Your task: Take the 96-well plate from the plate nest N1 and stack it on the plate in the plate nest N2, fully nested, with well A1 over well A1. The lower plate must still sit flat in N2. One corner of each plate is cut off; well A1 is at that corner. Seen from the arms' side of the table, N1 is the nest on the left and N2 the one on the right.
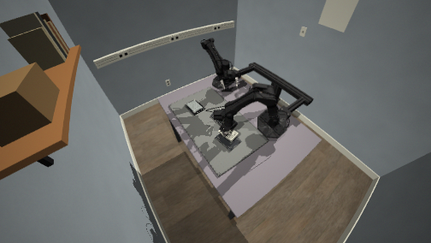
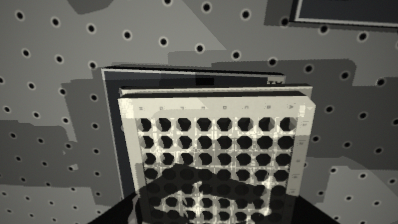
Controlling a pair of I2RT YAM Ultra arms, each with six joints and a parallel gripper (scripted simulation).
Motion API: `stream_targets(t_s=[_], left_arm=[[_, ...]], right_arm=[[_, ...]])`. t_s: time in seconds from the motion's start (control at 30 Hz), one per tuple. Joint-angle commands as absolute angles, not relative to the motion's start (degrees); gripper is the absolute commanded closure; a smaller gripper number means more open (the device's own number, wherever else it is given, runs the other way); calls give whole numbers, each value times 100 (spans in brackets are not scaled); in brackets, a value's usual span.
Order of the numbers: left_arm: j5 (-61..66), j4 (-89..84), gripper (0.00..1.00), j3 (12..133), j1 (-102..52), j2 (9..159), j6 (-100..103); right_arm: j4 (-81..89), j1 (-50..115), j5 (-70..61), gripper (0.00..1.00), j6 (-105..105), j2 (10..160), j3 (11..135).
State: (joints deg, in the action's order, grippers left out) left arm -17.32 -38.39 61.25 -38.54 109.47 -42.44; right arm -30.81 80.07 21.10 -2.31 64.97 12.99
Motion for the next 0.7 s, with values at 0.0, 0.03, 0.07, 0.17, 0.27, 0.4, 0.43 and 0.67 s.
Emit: stream_targets(t_s=[0.0, 0.03, 0.07, 0.17, 0.27, 0.4, 0.43, 0.67], left_arm=[[-1661, -4024, 22, 6458, -4666, 11291, -3286], [-1663, -4063, 22, 6569, -4881, 11428, -3104], [-1664, -4108, 22, 6701, -5083, 11575, -2935], [-1617, -4277, 22, 7169, -5592, 12032, -2513], [-1625, -4459, 22, 7654, -5971, 12453, -2202], [-1661, -4638, 22, 8029, -6162, 12739, -2026], [-1657, -4675, 22, 8144, -6242, 12831, -1967], [-1587, -4966, 22, 8837, -6574, 13335, -1944]], right_arm=[[-3234, 8073, 2163, 0, -221, 6404, 1329], [-3234, 8073, 2163, 0, -221, 6404, 1329], [-3234, 8073, 2163, 0, -221, 6404, 1329], [-3234, 8073, 2163, 0, -221, 6404, 1329], [-3234, 8073, 2163, 0, -221, 6404, 1329], [-3234, 8073, 2163, 0, -221, 6404, 1329], [-3234, 8073, 2163, 0, -221, 6404, 1329], [-3234, 8073, 2163, 0, -221, 6404, 1329]])
